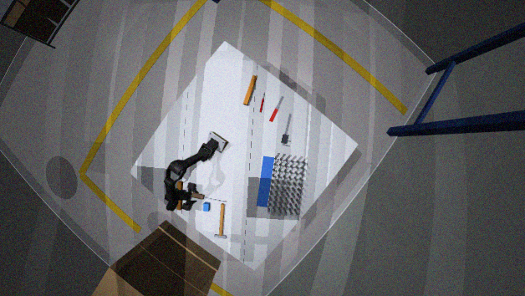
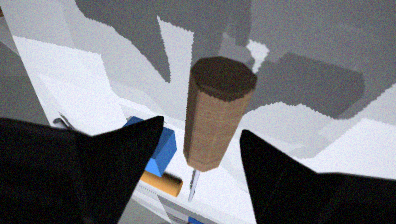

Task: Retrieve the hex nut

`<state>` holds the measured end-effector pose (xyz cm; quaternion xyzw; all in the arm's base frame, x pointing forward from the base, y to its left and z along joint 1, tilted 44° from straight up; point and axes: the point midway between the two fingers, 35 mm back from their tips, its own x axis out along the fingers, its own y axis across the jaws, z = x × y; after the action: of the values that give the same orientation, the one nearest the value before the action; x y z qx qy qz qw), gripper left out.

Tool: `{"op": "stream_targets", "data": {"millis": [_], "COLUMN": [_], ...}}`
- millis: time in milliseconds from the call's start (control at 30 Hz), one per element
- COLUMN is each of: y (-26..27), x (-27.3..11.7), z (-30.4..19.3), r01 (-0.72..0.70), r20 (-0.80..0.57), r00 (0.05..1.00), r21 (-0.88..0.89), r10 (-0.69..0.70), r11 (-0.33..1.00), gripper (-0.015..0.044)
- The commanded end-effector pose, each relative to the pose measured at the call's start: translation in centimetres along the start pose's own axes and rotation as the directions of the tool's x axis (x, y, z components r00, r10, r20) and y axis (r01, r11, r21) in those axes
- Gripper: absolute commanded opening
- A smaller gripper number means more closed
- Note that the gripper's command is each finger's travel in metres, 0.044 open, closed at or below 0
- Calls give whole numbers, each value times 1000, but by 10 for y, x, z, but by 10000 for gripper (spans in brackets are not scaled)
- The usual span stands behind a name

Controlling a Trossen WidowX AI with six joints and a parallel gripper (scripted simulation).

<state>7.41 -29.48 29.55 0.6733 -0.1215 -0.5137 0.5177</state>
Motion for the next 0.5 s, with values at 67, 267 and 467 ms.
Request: {"op": "stream_targets", "data": {"millis": [67, 267, 467], "y": [-6, -6, -6], "x": [9, 9, 9], "z": [2, 2, 2], "r01": [7, 7, 7], "r20": [-7, -7, -7], "r00": [1000, 1000, 1000], "r21": [1, 1, 1], "r10": [-7, -7, -7], "r11": [1000, 1000, 1000], "gripper": [280, 240, 200]}}
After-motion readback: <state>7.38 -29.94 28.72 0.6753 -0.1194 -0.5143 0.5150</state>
